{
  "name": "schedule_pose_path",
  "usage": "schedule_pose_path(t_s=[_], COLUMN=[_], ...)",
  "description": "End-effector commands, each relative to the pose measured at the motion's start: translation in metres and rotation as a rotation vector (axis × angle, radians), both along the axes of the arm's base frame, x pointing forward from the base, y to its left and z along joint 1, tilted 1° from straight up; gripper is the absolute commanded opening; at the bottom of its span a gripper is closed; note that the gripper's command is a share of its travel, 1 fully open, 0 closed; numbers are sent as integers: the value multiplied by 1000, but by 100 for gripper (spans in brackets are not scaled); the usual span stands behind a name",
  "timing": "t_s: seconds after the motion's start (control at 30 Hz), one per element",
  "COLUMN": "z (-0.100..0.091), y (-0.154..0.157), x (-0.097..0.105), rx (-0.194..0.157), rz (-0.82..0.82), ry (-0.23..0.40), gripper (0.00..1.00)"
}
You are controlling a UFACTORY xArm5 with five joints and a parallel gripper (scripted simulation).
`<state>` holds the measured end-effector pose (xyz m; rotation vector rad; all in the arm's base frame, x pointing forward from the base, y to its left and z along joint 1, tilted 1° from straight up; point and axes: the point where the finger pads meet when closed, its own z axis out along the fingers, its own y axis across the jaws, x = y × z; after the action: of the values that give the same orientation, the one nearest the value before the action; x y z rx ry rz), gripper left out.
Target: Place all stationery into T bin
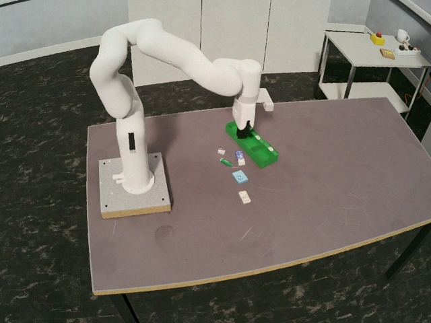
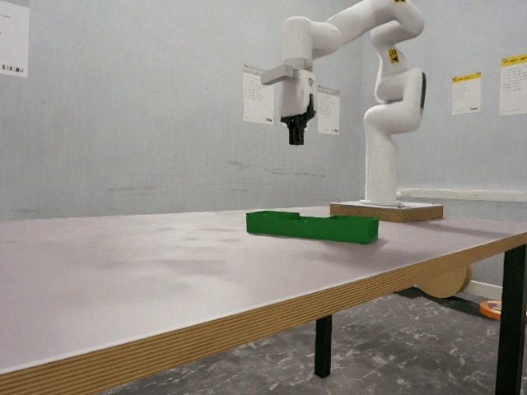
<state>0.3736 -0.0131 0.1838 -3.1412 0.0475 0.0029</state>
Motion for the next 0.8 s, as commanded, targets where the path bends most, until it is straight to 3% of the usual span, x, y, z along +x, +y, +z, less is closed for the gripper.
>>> schedule_pose_path(t_s=[0.0,0.3,0.6,0.67,0.77], z=[2,2,-56,-56,-75], y=[1,1,9,9,12], x=[5,5,53,53,69], rx=[7,7,4,4,4], rz=[1,1,367,367,372], ry=[-19,-19,-20,-20,-20], gripper=[9,9,9,9,9])
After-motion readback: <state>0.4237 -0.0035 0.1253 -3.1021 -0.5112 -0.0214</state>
